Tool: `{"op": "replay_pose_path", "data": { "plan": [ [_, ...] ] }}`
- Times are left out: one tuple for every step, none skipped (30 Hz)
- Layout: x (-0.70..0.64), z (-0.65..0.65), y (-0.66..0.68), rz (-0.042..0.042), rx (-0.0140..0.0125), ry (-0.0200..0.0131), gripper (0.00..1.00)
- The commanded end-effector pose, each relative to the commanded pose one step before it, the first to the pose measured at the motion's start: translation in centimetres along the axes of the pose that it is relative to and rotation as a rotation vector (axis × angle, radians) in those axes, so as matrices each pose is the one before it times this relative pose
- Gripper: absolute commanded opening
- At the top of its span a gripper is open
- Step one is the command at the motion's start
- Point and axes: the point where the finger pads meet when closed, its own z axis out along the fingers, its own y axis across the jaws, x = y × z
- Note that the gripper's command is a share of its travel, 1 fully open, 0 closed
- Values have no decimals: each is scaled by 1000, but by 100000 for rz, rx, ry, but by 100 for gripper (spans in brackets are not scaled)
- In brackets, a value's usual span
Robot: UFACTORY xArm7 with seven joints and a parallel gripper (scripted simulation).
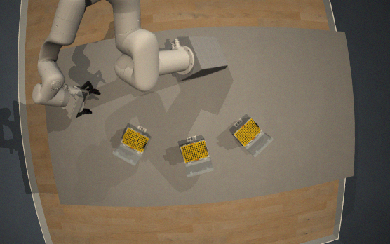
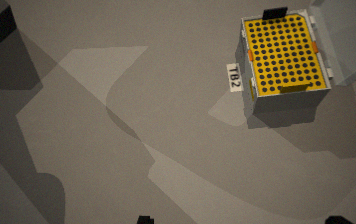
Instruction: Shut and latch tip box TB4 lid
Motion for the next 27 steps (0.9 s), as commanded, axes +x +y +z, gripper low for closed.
{"op": "replay_pose_path", "data": {
  "plan": [
    [88,151,-1569,6883,-3711,3209,100],
    [159,130,-458,2571,-1436,1563,100],
    [145,125,-464,2571,-1436,1563,100],
    [0,0,0,0,0,0,100],
    [0,0,0,0,0,0,100],
    [131,121,-469,2572,-1436,1563,100],
    [18,18,-74,306,-171,186,100],
    [237,144,-417,2397,-1614,1663,100],
    [225,141,-425,2397,-1614,1663,100],
    [166,108,-339,2365,-1593,1641,100],
    [0,0,0,0,0,0,100],
    [0,0,0,0,0,0,100],
    [320,160,-350,2192,-1783,1770,100],
    [310,159,-359,2193,-1783,1770,100],
    [168,89,-208,1856,-1510,1499,100],
    [0,0,-1,0,0,0,100],
    [390,173,-261,1955,-1938,1882,100],
    [381,175,-271,1955,-1938,1882,100],
    [190,90,-145,1368,-1356,1317,100],
    [0,0,-1,0,0,0,100],
    [0,0,0,0,0,0,100],
    [0,0,0,0,0,0,100],
    [433,182,-171,1681,-2075,1996,100],
    [427,187,-179,1681,-2075,1997,100],
    [255,116,-115,919,-1134,1092,100],
    [451,189,-101,1368,-2190,2111,100],
    [448,197,-103,1368,-2188,2111,100]
  ]
}}
